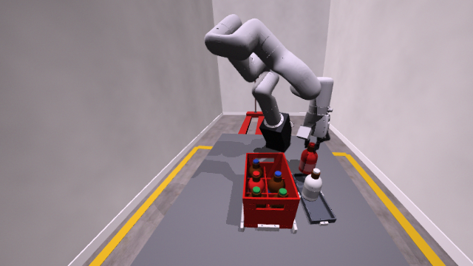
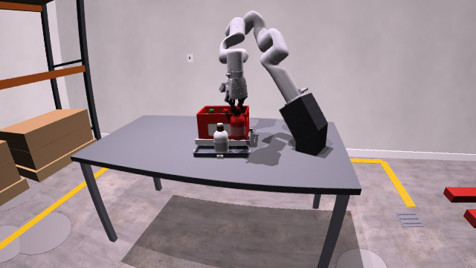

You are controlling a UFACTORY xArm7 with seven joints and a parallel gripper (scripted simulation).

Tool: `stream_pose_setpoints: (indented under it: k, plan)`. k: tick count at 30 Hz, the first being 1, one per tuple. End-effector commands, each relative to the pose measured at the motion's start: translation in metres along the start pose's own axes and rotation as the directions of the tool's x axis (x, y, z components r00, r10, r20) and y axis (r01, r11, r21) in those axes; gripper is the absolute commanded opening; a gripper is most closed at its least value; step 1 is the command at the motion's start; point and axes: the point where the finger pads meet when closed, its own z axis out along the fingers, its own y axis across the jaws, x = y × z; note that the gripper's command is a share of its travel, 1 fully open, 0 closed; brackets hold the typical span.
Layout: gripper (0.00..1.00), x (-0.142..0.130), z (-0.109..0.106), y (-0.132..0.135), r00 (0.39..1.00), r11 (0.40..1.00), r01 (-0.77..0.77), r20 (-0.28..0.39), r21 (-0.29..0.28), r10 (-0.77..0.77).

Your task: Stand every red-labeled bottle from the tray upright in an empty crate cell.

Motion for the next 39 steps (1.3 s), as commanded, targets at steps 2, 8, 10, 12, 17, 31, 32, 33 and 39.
stream_pose_setpoints:
  k: [2,8,10,12,17,31,32,33,39]
  plan:
    - [0.0,0.0,-0.003,-0.001,1.0,1.0,0.0,0.0,0.004,0.0]
    - [0.0,0.0,-0.005,-0.001,1.0,1.0,0.0,0.0,0.004,0.0]
    - [0.0,0.0,-0.007,-0.001,1.0,1.0,0.0,0.0,0.004,0.0]
    - [0.0,0.0,-0.008,-0.001,1.0,1.0,0.0,0.0,0.004,0.0]
    - [0.0,0.0,-0.013,-0.001,1.0,1.0,0.0,0.0,0.004,0.0]
    - [0.0,0.0,-0.028,-0.001,1.0,1.0,0.0,0.0,0.004,0.0]
    - [0.0,0.0,-0.029,-0.001,1.0,1.0,0.0,0.0,0.004,0.0]
    - [0.0,0.0,-0.03,-0.001,1.0,1.0,0.0,0.0,0.004,0.0]
    - [0.0,0.0,-0.036,-0.001,1.0,1.0,0.0,0.0,0.004,0.0]
